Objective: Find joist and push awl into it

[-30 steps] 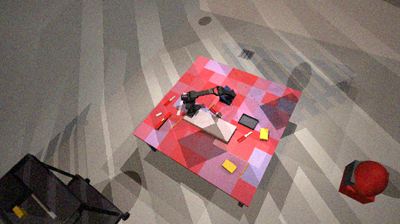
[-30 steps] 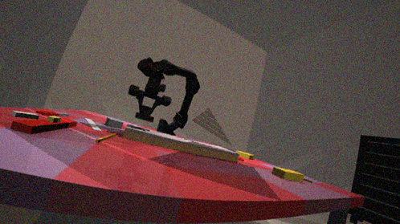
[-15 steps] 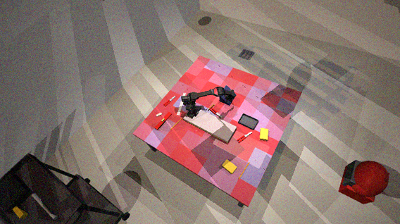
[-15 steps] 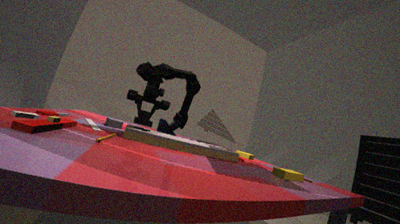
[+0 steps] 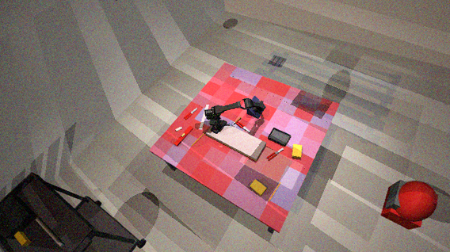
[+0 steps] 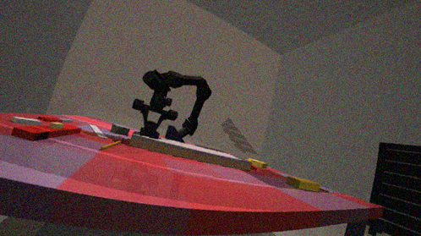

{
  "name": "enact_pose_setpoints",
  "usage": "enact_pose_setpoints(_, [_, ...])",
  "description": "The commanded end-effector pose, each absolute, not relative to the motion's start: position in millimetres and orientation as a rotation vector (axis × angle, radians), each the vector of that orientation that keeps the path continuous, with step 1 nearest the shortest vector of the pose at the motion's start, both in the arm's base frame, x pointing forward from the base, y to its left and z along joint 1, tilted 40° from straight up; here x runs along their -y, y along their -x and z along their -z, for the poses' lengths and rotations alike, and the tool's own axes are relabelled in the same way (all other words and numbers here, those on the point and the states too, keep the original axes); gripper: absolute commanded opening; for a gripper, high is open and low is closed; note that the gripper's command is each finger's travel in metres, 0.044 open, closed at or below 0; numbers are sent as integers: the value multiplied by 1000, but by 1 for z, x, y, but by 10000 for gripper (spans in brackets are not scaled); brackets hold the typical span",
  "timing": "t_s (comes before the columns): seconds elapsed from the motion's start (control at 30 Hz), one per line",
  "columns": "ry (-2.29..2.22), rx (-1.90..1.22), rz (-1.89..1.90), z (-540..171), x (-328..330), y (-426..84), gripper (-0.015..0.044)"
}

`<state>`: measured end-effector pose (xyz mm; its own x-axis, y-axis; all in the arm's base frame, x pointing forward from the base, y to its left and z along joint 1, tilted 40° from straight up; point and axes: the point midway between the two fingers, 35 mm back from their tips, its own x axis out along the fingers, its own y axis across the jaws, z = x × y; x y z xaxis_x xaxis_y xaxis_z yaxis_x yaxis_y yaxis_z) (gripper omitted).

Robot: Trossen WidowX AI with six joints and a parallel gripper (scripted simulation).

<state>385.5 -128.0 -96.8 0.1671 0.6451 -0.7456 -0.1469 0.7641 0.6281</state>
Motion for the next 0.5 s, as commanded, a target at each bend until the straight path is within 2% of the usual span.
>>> enact_pose_setpoints(0.0, [-474,-1283,-589,99,127,-385,0])
enact_pose_setpoints(0.47, [-476,-1283,-591,77,99,-381,0])
